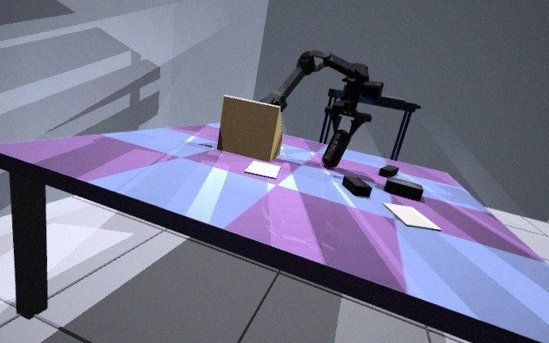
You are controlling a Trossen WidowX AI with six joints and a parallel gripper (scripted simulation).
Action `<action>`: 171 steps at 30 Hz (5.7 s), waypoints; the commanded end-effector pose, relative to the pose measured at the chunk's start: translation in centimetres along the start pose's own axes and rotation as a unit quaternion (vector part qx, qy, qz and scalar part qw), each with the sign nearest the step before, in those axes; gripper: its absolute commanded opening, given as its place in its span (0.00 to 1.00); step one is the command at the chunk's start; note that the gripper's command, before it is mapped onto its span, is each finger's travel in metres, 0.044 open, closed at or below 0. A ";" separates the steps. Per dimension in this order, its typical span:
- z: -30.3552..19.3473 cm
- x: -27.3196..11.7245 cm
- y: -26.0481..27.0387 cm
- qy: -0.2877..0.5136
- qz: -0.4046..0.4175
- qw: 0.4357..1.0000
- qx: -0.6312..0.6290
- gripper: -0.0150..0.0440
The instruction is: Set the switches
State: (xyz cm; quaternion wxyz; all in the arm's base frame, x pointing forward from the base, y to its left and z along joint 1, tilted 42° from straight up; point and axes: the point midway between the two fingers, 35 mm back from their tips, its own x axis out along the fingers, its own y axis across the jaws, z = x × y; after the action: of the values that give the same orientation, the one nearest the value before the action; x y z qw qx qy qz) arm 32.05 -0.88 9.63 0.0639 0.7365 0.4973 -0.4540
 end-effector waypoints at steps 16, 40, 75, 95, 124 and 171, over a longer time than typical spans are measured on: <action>2.7 0.0 0.0 -0.011 -0.001 1.000 0.001 0.83; 5.4 0.0 0.0 -0.011 -0.001 1.000 0.001 0.83; 8.3 0.2 0.0 -0.012 0.000 1.000 0.001 0.83; 9.9 0.5 0.0 -0.012 0.000 1.000 0.001 0.83; 12.1 1.2 0.0 -0.013 0.000 1.000 0.001 0.83; 15.4 2.9 0.0 -0.013 0.000 1.000 0.002 0.83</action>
State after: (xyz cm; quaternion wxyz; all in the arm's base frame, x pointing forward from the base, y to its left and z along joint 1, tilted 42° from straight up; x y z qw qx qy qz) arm 23.30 -7.77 -1.04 0.0723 0.7336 0.4891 -0.4662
